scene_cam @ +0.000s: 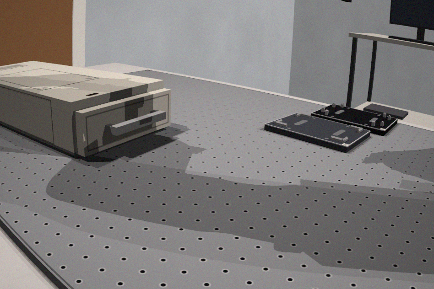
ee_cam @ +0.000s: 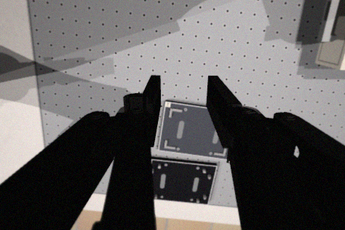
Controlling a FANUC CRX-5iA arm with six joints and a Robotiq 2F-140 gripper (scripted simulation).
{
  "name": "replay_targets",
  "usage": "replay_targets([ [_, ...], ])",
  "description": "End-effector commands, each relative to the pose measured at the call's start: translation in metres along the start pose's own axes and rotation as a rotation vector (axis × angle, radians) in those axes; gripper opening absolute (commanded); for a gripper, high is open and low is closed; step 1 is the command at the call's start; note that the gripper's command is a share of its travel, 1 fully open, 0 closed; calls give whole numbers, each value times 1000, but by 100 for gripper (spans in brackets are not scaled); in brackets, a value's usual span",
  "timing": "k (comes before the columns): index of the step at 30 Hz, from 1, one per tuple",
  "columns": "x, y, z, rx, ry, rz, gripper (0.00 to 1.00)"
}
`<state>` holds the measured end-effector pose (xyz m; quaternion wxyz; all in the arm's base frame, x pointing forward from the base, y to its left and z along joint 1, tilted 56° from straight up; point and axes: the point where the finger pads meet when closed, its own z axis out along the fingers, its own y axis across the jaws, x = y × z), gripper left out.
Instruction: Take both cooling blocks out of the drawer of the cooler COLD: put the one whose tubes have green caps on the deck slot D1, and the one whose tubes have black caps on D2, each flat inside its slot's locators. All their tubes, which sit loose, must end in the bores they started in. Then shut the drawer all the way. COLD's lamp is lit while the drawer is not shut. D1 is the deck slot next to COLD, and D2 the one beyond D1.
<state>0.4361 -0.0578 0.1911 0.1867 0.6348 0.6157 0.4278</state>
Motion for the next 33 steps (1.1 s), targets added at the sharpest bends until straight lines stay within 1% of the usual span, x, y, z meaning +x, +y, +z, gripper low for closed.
replay_targets([
  [1, 0, 0, 0, -1, 1, -1, 34],
  [10, 0, 0, 0, -1, 1, -1, 34],
  [25, 18, 51, 27, -1, 1, -1, 34],
  [27, 18, 51, 27, -1, 1, -1, 34],
  [33, 25, 71, 38, -1, 1, -1, 34],
])
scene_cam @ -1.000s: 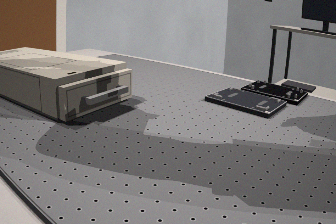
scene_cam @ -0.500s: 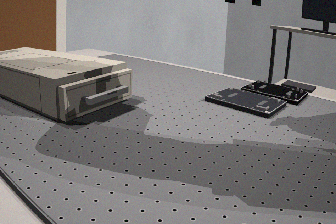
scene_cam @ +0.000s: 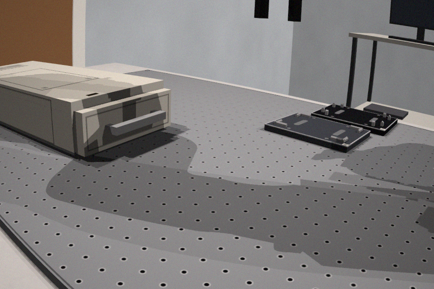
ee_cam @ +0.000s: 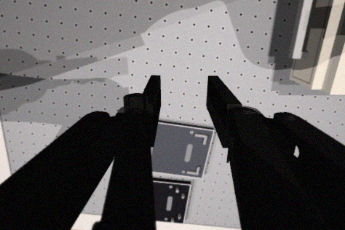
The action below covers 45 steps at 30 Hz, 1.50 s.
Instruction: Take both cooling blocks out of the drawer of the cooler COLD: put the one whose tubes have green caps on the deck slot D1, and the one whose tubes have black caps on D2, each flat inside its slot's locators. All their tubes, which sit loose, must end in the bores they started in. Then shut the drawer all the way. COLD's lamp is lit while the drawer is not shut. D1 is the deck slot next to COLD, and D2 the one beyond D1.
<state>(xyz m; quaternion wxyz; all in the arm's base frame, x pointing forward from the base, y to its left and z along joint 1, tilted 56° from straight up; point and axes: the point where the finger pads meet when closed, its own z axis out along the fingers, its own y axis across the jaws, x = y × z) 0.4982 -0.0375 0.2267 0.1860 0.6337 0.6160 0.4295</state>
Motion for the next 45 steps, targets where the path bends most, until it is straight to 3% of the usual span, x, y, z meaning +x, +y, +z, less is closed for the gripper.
replay_targets([
  [1, 4, 12, 6, 0, -3, 0, 34],
  [45, 49, 139, 76, 0, -3, 0, 34],
])
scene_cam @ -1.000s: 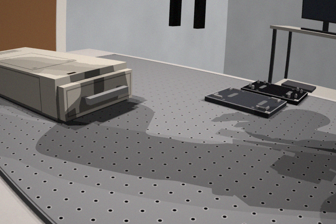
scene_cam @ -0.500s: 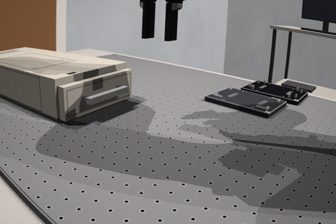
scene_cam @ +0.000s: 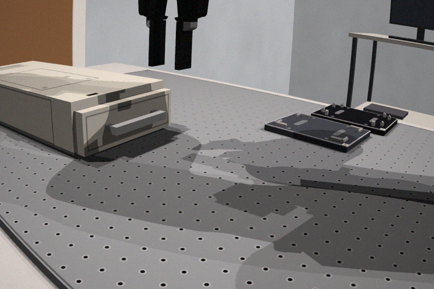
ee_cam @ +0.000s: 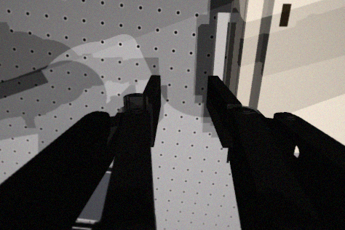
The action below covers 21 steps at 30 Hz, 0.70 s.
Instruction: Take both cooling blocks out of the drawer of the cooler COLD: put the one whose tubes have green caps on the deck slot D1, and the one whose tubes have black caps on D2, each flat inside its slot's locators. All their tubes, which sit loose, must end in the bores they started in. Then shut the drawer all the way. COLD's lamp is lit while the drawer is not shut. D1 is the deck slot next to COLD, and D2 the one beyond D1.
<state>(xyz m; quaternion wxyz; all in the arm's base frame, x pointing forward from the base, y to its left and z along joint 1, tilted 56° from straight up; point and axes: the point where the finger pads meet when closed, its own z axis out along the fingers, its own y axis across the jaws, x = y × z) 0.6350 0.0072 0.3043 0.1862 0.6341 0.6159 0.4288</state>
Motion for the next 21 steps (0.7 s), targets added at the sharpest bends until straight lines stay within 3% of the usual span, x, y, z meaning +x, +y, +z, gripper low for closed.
replay_targets([
  [1, 1, 6, 2, -1, -1, 0, 34],
  [9, 11, 33, 17, -1, -1, 0, 34],
  [21, 12, 34, 26, -1, -1, 0, 34],
])
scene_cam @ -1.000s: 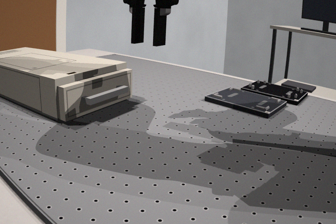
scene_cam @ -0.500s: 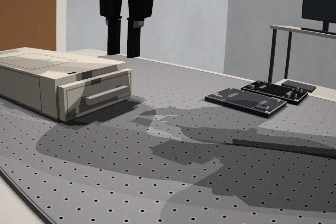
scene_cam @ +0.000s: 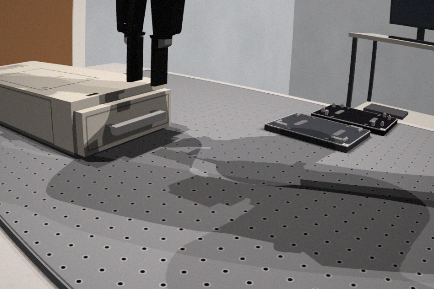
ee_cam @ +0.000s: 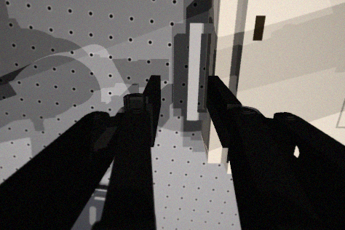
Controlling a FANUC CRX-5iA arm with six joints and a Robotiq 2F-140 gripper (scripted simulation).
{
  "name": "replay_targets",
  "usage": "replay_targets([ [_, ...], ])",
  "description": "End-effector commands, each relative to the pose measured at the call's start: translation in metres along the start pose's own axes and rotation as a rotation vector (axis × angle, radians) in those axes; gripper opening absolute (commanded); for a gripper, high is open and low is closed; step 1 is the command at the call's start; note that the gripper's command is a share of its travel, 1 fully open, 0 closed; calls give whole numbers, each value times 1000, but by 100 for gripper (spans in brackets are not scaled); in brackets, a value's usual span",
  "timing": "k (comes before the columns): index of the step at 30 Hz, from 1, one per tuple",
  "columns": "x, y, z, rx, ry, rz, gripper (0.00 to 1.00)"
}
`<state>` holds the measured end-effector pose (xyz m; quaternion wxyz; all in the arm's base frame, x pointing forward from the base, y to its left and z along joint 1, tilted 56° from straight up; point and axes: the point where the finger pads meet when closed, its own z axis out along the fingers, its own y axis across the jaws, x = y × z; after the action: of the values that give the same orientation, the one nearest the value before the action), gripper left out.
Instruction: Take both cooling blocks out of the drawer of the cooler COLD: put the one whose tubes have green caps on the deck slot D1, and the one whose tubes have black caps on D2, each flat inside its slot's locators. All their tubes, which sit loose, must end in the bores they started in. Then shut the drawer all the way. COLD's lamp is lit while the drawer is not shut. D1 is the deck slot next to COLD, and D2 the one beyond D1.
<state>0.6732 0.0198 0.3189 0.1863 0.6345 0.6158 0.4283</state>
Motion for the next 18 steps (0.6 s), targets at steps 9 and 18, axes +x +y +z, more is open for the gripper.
replay_targets([
  [9, 0, 1, 13, -2, 0, 0, 34],
  [18, 0, 1, 23, -2, 0, 0, 34],
])
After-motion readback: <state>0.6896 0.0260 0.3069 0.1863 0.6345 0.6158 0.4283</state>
